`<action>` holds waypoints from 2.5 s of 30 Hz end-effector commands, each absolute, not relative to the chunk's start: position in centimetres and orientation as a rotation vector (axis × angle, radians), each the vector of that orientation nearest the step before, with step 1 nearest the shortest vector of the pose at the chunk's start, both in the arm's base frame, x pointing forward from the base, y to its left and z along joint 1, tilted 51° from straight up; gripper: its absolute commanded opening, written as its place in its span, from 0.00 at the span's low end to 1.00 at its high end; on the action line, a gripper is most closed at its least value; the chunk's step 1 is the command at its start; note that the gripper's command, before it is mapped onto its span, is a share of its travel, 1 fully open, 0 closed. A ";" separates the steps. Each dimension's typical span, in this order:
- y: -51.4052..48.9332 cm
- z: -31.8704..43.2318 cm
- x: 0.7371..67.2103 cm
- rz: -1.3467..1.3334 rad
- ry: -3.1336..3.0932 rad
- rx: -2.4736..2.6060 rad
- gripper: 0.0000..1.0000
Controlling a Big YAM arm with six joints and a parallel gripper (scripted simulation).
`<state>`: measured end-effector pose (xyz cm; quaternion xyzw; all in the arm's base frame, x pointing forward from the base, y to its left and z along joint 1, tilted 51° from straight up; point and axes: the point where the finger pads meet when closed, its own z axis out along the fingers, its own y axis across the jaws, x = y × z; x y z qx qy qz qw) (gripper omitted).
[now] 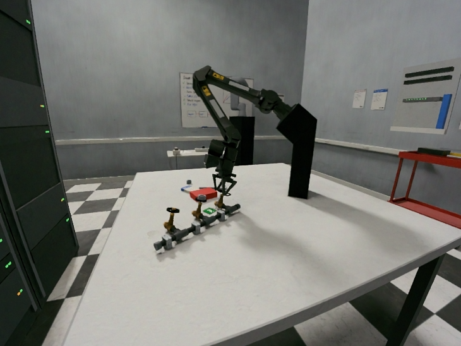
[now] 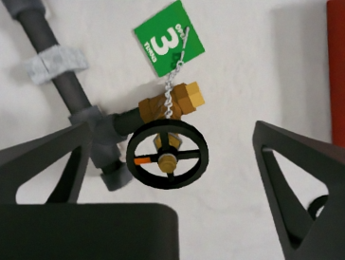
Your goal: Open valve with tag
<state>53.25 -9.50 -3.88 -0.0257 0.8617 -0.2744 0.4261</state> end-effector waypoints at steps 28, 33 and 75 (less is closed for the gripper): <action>-9.9 -4.1 52.7 0.244 1.526 1.476 1.00; -9.9 -4.2 52.5 0.241 1.530 1.477 1.00; -9.9 -4.2 52.6 0.148 1.635 1.343 0.00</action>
